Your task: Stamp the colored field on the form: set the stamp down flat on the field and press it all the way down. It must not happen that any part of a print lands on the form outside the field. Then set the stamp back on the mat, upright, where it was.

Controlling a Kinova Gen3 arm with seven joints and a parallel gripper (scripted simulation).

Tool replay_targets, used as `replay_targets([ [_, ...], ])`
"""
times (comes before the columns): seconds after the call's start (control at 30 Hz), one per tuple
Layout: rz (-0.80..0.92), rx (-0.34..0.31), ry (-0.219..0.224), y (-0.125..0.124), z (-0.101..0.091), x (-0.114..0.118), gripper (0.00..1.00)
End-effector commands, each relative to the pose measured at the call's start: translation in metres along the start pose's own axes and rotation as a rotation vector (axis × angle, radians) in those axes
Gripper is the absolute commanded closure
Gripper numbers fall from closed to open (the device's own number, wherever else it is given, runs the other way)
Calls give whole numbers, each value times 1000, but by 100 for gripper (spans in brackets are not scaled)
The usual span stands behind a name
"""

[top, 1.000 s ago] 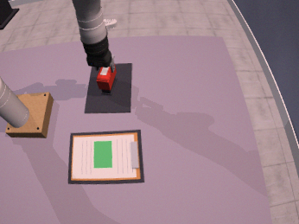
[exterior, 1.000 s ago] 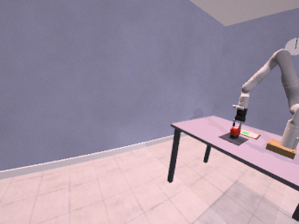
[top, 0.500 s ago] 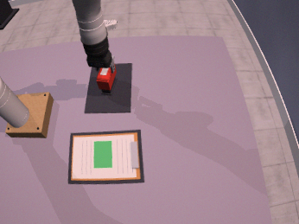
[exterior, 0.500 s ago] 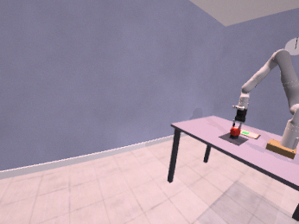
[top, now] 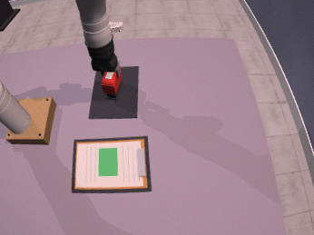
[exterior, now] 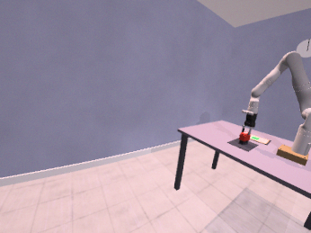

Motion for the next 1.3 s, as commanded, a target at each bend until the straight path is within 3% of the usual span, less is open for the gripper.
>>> replay_targets([
  [0.0, 3, 4, 2, -1, 2, 0, 0],
  [1.27, 3, 4, 2, -1, 11, 0, 0],
])
Point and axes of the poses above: the point where the finger pads meet when closed, its own z axis out along the fingers, its own x axis across the jaws, y = z × x, the point moved 1 cm from there along -z, back along the fingers, and after that the axes turned 8 degrees about -z, right-handed, at the moved point
